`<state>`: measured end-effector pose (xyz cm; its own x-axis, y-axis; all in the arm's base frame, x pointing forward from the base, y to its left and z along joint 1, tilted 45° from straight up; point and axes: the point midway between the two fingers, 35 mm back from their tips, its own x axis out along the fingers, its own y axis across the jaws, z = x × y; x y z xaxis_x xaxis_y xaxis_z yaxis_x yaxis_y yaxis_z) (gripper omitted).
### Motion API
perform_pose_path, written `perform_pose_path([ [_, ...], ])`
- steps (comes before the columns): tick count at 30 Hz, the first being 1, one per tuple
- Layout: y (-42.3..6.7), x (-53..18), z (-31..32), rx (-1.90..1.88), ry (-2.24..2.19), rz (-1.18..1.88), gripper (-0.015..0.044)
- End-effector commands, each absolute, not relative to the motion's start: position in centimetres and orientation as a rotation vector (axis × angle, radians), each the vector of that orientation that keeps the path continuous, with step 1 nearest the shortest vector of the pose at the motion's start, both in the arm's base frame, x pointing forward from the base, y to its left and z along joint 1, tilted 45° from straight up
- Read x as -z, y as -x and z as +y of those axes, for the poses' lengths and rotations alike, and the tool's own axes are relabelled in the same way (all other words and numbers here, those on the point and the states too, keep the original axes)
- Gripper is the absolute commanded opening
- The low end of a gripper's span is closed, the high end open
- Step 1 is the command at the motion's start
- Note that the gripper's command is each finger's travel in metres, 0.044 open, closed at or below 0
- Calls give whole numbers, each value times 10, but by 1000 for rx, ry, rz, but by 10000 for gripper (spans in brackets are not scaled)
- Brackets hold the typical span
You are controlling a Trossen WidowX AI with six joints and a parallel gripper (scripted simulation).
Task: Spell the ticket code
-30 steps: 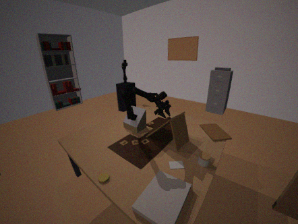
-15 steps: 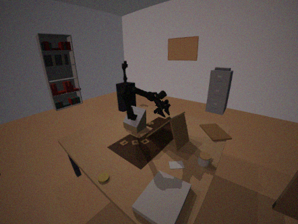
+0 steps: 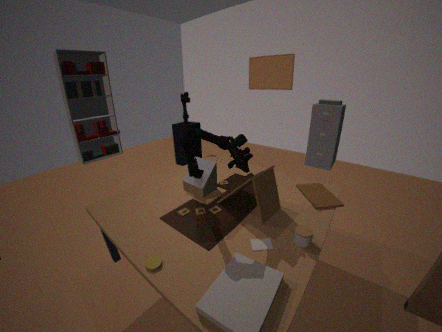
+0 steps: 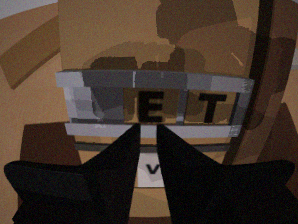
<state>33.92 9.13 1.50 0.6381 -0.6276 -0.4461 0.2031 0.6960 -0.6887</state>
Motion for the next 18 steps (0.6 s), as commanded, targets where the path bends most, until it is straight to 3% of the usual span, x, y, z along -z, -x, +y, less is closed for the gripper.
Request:
perform_pose_path([
  [1,-339,-15,91,512,642,734,0],
  [11,-340,-14,92,512,640,739,0],
  [18,-365,-1,107,531,585,937,0],
])
